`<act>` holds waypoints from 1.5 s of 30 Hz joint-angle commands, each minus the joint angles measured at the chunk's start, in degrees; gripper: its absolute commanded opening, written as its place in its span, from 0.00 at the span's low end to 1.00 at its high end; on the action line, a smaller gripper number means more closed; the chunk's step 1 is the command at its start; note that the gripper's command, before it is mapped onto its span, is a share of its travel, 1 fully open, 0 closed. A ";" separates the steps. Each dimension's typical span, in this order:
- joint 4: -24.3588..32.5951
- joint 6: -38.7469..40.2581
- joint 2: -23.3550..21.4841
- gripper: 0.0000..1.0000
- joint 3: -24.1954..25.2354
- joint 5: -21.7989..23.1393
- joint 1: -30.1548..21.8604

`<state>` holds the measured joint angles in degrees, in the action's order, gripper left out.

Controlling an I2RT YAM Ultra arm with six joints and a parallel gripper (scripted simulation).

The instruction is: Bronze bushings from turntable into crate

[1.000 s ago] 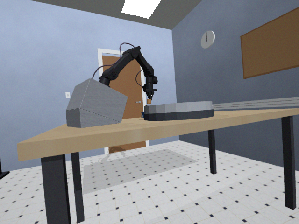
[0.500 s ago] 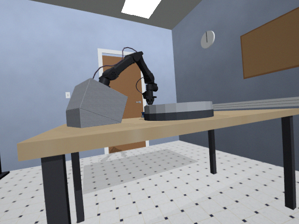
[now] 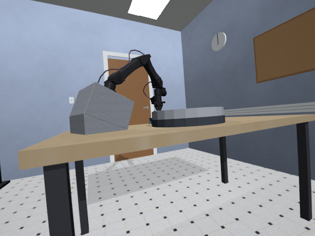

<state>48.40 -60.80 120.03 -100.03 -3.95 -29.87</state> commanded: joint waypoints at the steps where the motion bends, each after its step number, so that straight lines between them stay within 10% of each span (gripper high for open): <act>1: -0.37 -0.34 -1.56 0.00 -0.90 0.79 0.36; 45: 0.47 -0.49 0.75 0.00 -1.94 0.87 0.84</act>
<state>48.40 -60.99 120.03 -100.03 -3.95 -29.87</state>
